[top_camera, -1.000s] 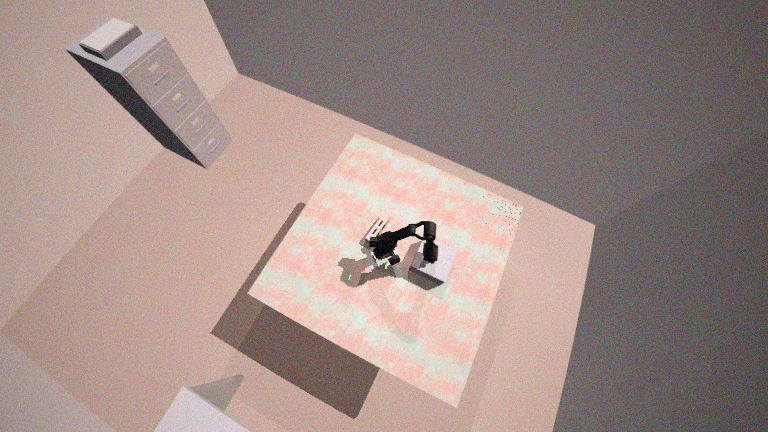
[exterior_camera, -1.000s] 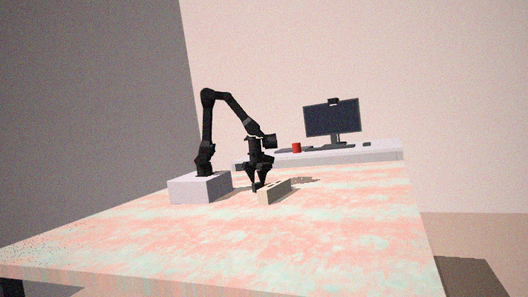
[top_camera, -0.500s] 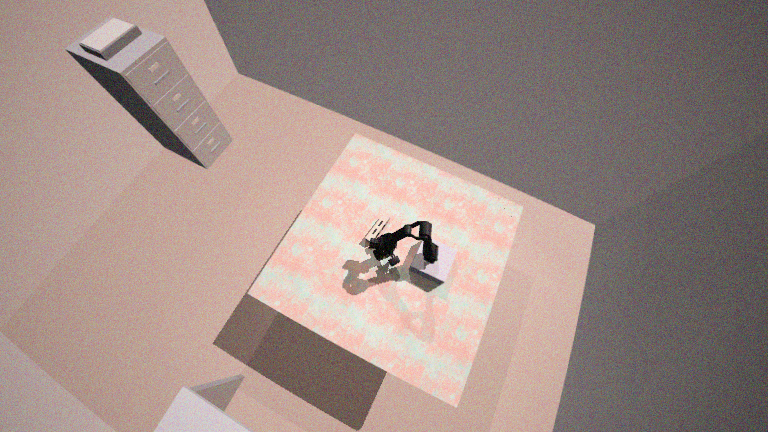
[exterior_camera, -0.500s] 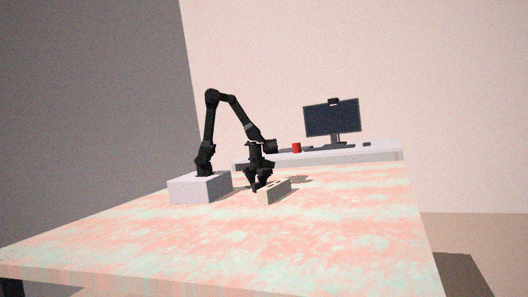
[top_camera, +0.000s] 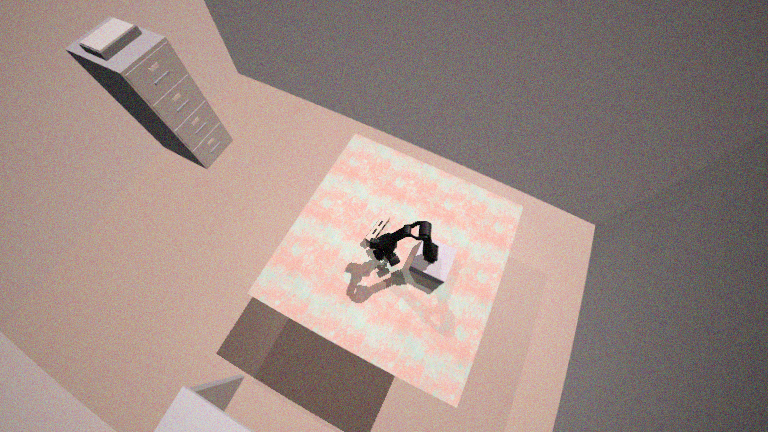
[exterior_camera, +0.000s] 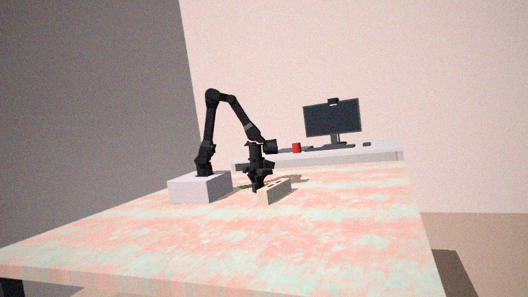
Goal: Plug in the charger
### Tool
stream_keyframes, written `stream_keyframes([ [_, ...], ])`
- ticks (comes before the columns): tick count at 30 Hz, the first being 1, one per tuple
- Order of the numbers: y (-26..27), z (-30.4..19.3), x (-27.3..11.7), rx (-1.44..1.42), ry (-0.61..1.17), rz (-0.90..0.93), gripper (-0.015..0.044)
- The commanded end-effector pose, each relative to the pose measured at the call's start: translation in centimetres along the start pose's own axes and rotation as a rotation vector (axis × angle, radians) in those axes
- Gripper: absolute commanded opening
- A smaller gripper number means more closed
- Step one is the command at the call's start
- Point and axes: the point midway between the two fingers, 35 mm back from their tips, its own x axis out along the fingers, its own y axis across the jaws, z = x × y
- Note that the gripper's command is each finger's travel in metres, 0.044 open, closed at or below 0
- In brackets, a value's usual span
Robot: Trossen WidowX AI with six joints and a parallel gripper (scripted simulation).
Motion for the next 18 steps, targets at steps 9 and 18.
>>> stream_keyframes([
  [9, -0.1, 0.0, -0.6, 0.0, 0.0, 0.0, 0.0],
  [18, -0.1, -0.3, -3.7, -0.003, 0.001, 0.003, 0.0],
])
